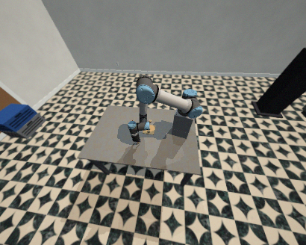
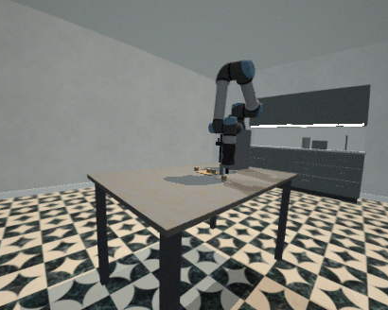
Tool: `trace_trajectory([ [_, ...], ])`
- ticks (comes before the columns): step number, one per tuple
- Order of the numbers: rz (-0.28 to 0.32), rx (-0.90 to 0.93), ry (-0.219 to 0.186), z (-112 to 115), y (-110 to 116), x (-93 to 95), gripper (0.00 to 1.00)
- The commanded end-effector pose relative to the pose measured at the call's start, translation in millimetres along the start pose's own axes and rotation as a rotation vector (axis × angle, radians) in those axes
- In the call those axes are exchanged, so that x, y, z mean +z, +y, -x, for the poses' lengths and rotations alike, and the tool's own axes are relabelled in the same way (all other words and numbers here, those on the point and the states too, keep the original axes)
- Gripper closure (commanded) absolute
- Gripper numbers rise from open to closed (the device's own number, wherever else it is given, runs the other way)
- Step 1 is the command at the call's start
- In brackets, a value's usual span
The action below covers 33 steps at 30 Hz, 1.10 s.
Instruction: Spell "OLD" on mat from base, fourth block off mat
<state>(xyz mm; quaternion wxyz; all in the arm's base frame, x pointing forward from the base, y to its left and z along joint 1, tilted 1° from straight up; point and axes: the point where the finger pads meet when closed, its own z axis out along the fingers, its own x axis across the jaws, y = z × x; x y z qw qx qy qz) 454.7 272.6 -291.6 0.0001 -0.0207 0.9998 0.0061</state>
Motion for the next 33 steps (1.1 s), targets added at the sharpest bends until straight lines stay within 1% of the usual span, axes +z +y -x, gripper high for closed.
trace_trajectory([
  [1, 0.001, 0.000, -0.002, 0.7, 0.2, -0.6, 0.00],
  [22, 0.001, 0.000, -0.002, 0.7, 0.2, 0.0, 0.00],
  [33, 0.001, 0.000, -0.002, 0.7, 0.2, 11.5, 0.00],
])
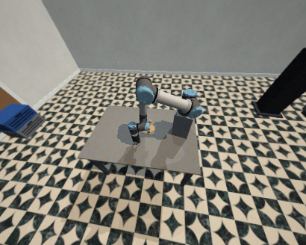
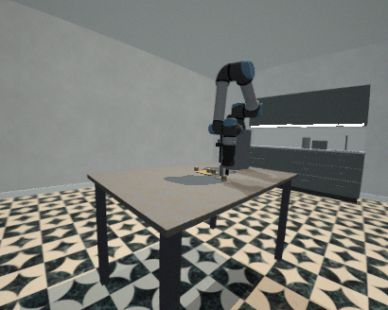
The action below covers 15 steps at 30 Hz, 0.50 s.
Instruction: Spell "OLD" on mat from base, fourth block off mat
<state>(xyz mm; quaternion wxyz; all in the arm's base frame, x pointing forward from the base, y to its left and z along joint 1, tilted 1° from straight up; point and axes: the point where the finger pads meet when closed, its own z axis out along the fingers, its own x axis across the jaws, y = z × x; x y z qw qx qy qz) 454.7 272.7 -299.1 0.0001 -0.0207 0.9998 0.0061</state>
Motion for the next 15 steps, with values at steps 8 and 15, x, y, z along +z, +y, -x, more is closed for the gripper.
trace_trajectory([
  [8, 0.001, 0.000, -0.002, 0.6, 0.2, 19.0, 0.00],
  [15, 0.001, 0.000, -0.002, 0.6, 0.2, 24.0, 0.00],
])
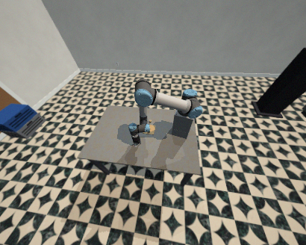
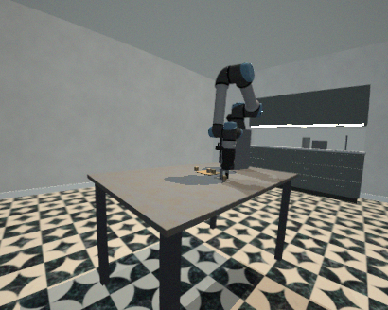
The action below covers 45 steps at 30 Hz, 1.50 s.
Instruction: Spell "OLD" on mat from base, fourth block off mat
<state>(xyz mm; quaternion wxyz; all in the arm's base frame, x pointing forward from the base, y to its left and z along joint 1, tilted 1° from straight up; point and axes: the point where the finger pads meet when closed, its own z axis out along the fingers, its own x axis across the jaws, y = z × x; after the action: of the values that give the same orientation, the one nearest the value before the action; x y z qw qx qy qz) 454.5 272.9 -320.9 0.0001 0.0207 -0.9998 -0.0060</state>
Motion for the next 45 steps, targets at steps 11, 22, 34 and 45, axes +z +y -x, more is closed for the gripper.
trace_trajectory([
  [11, 0.001, 0.000, -0.002, 0.8, 0.3, 2.5, 0.00],
  [22, 0.001, 0.000, -0.002, 0.8, 0.3, 2.5, 0.00],
  [34, 0.001, 0.000, -0.002, 0.8, 0.3, 2.5, 0.00],
  [45, 0.001, 0.000, -0.002, 0.8, 0.3, 2.5, 0.21],
])
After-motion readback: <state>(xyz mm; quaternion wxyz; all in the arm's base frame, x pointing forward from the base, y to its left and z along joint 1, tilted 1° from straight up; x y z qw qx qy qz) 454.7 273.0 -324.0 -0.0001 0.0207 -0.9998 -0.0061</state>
